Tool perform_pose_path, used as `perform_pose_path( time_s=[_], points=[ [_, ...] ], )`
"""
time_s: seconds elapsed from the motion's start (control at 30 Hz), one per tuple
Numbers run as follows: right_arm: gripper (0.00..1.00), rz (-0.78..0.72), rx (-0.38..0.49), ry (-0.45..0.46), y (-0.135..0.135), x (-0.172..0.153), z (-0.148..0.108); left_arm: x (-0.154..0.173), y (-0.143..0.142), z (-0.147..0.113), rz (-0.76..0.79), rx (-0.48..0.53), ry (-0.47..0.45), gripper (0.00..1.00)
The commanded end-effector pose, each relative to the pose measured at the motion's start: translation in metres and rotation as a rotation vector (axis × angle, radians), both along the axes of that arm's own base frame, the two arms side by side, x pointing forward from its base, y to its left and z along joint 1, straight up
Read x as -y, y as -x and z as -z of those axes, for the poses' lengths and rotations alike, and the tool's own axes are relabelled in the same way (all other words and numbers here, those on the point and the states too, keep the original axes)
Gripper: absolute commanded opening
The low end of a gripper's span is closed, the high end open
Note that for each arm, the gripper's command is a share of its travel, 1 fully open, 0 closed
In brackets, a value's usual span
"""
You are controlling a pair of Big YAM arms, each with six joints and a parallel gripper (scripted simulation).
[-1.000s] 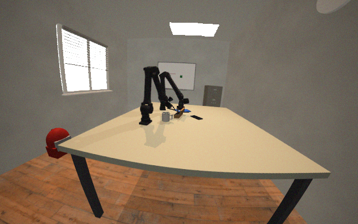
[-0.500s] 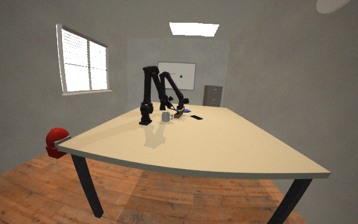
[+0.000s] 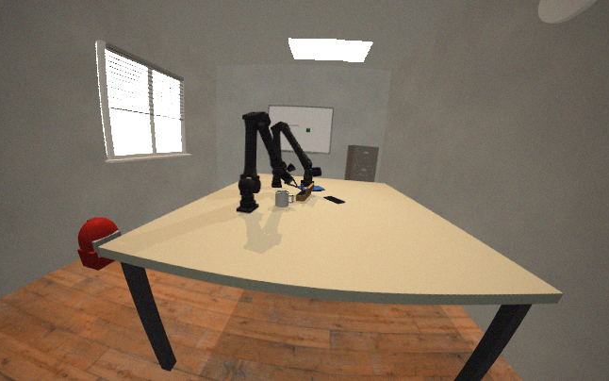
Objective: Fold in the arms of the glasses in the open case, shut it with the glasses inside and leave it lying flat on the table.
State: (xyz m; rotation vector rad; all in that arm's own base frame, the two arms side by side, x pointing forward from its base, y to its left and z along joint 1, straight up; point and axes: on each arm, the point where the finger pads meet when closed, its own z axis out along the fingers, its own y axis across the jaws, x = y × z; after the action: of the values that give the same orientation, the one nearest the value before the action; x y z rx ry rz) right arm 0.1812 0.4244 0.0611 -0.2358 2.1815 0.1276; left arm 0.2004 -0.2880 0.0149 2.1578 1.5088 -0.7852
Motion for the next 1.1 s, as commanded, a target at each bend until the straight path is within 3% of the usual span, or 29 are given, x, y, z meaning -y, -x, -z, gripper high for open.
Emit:
perform_pose_path(
  time_s=[0.0,0.13,0.17,0.5,0.7,0.73,1.07],
  points=[
    [0.00,0.029,-0.011,-0.064,-0.006,-0.016,-0.021,0.000,-0.005,-0.008,-0.001,0.018,0.019,0.57],
    [0.00,0.029,-0.021,-0.043,-0.003,-0.009,-0.014,0.000,-0.005,-0.008,-0.001,0.018,0.019,0.57],
    [0.00,0.036,-0.021,-0.078,-0.006,-0.016,-0.028,0.000,-0.005,-0.008,-0.001,0.018,0.019,0.57],
    [0.00,0.061,-0.058,-0.073,-0.005,-0.012,-0.027,0.000,-0.005,-0.008,-0.001,0.018,0.019,0.57],
    [0.00,0.070,-0.080,-0.040,-0.003,-0.001,-0.014,0.000,-0.005,-0.008,-0.001,0.018,0.019,0.57],
    [0.00,0.074,-0.081,-0.073,-0.005,-0.009,-0.028,0.000,-0.005,-0.008,-0.001,0.018,0.019,0.57],
    [0.00,0.105,-0.127,-0.067,-0.004,-0.003,-0.027,0.000,-0.005,-0.008,-0.001,0.018,0.019,0.57]
  ],
)
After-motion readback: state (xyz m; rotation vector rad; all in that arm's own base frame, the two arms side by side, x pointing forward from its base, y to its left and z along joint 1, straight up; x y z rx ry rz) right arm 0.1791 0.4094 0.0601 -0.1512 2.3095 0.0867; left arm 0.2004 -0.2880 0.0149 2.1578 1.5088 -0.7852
